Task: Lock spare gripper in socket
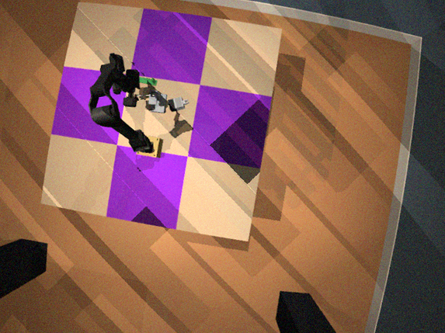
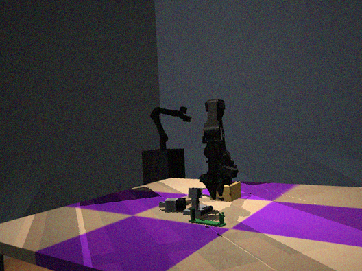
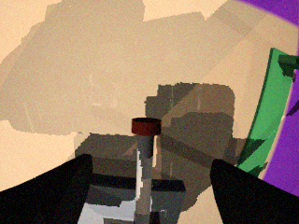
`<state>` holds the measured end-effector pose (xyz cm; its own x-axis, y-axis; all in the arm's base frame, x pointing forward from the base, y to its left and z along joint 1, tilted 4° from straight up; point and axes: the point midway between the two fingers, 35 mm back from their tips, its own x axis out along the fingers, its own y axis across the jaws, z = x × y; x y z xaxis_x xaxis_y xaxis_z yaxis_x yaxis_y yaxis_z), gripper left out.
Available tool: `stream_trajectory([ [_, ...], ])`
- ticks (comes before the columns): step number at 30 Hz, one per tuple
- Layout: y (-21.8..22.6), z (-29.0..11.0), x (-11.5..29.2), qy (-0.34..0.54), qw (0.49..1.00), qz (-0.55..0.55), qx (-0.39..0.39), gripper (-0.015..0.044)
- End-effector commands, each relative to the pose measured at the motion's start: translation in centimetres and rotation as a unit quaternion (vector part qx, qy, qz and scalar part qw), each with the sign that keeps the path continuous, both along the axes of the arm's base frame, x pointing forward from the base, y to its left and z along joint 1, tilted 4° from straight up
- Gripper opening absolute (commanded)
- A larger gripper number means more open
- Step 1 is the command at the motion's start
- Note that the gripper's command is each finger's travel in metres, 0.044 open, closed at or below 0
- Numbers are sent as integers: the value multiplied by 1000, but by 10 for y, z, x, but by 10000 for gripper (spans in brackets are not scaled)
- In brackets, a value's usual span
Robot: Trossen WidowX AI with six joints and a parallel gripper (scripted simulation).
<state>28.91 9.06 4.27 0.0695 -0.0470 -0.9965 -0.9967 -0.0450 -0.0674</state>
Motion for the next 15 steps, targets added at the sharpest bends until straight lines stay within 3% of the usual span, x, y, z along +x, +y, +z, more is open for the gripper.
stream_trajectory([
  [1, -2, -10, -2, 6, 1000, 2, -5, 300],
  [15, -4, -28, -2, 6, 1000, 2, -6, 300],
])
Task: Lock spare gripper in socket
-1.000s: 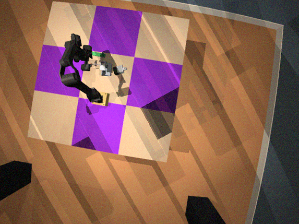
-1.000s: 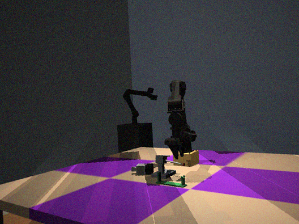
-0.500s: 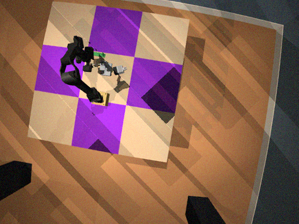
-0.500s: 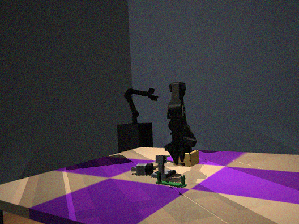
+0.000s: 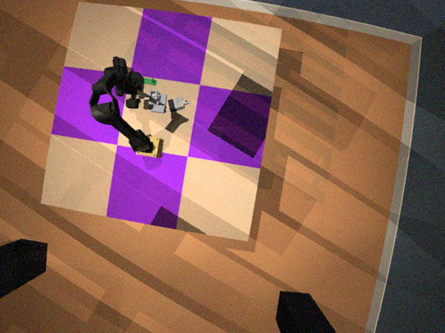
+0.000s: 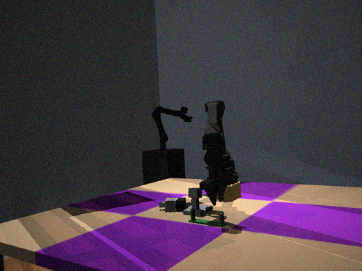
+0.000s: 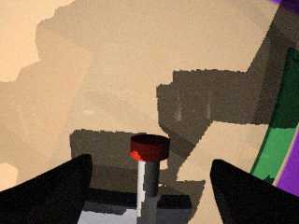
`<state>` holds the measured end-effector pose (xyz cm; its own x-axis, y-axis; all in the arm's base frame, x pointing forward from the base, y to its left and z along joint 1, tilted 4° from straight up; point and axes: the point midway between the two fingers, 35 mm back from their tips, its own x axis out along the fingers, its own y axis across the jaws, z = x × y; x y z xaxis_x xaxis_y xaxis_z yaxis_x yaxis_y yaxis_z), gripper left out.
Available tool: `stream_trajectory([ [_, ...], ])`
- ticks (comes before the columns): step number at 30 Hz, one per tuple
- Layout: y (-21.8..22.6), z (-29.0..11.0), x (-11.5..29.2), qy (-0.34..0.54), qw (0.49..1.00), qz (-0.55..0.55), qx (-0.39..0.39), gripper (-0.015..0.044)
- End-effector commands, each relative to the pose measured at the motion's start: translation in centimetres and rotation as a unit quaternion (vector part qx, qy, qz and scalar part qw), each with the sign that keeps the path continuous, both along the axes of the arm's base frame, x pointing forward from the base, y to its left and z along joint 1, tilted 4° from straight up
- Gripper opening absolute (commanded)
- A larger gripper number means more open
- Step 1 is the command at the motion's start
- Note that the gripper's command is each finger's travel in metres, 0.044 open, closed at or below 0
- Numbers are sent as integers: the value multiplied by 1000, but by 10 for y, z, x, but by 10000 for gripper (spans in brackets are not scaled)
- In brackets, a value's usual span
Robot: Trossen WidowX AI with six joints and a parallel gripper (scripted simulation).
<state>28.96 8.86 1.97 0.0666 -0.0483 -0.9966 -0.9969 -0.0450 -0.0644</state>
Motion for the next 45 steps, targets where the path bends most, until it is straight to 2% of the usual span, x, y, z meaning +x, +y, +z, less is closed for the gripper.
stream_trajectory([
  [1, -2, -5, -2, 5, 1000, 2, -5, 300],
  [8, -2, -5, -2, 5, 1000, 2, -5, 300],
  [19, -2, -5, -2, 5, 1000, 2, -5, 11],
  [29, -2, -5, -2, 5, 1000, 1, -4, 0],
  [45, 9, 5, 1, 8, 996, -18, 83, 0],
])
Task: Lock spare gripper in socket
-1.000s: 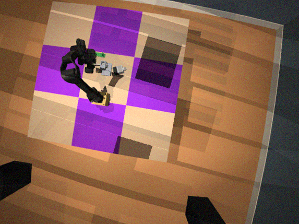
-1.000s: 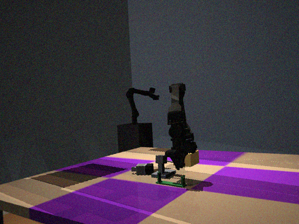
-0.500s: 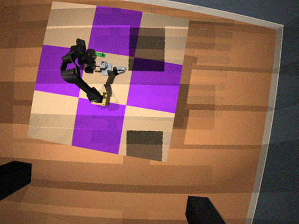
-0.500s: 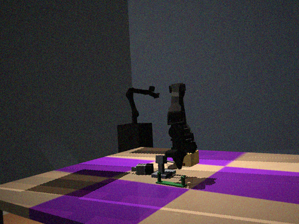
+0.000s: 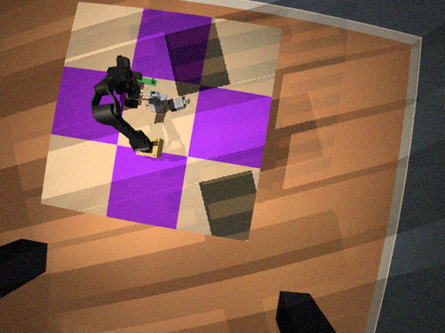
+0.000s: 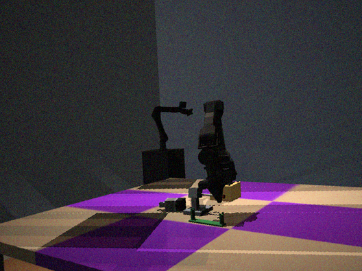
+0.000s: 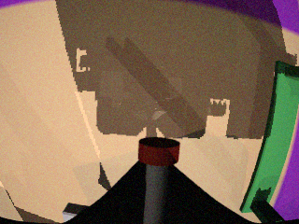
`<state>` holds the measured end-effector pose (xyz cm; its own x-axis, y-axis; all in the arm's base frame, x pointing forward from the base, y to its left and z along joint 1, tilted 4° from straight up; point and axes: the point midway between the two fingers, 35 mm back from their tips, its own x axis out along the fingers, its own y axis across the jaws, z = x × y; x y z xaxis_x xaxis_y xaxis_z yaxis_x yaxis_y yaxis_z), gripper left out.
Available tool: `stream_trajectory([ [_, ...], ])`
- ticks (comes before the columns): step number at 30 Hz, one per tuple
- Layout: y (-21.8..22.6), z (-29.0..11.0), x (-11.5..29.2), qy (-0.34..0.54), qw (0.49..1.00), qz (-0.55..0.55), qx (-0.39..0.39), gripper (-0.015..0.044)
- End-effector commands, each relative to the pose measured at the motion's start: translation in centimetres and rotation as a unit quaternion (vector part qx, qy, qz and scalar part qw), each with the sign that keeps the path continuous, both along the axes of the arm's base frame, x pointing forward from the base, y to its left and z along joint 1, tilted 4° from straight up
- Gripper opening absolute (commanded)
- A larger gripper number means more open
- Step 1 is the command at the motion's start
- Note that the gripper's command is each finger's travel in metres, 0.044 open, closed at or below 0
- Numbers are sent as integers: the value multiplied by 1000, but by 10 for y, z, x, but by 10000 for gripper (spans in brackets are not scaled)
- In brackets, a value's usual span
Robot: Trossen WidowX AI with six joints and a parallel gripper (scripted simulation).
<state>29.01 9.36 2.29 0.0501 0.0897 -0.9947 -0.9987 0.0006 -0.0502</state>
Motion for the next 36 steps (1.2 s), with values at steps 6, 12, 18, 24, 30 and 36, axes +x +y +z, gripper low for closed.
stream_trajectory([
  [6, 7, 4, 2, 0, 1000, 0, 17, 0],
  [12, 12, 6, 3, 0, 1000, 0, 19, 0],
  [18, 15, 7, 4, 2, 1000, 0, 19, 0],
  [24, 20, 6, 3, 2, 1000, 1, 18, 0],
  [30, 24, 6, 3, 2, 1000, 1, 17, 0],
  [36, 29, 6, 3, 3, 1000, 0, 17, 0],
])
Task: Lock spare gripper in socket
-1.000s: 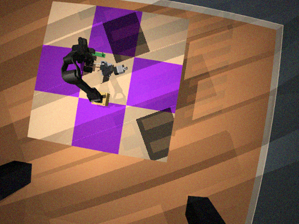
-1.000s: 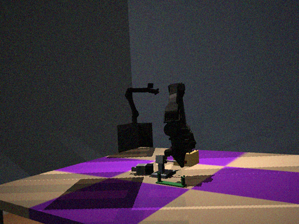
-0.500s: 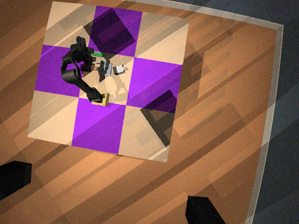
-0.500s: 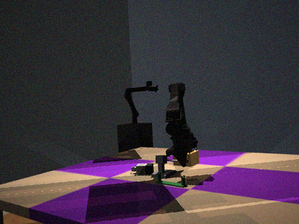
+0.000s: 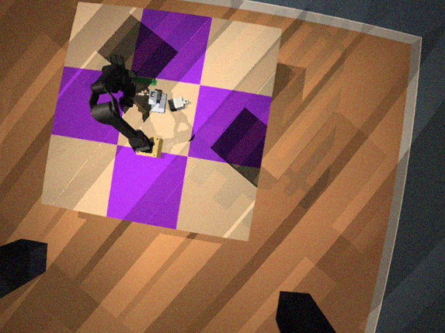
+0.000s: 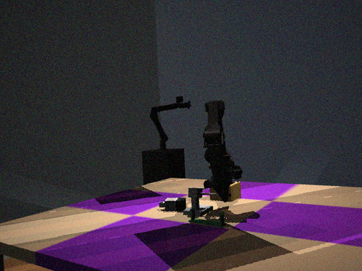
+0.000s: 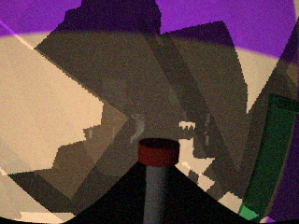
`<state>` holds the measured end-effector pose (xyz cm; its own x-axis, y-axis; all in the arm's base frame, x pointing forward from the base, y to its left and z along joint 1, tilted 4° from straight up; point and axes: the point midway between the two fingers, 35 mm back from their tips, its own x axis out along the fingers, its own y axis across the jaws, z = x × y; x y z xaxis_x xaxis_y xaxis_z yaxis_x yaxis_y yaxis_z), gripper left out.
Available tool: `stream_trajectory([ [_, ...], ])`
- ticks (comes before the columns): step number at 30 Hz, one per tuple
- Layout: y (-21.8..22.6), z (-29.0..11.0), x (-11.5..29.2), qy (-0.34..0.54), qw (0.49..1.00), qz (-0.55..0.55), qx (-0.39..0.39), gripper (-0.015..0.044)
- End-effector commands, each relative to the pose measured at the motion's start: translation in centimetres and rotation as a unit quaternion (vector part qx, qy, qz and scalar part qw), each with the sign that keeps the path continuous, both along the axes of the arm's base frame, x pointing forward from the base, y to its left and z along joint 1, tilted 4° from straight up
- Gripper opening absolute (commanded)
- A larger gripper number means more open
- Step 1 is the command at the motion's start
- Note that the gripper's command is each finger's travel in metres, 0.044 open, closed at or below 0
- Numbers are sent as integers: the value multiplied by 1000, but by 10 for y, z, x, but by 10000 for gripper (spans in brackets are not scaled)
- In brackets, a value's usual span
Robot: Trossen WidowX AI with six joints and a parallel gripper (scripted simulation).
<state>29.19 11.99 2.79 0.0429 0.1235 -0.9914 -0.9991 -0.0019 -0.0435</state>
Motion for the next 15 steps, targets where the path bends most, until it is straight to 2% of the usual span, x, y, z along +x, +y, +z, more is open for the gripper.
stream_trajectory([
  [1, 4, 1, 2, -1, 1000, -2, 0, 0],
  [15, 15, 0, 2, 1, 1000, -2, -1, 0],
])
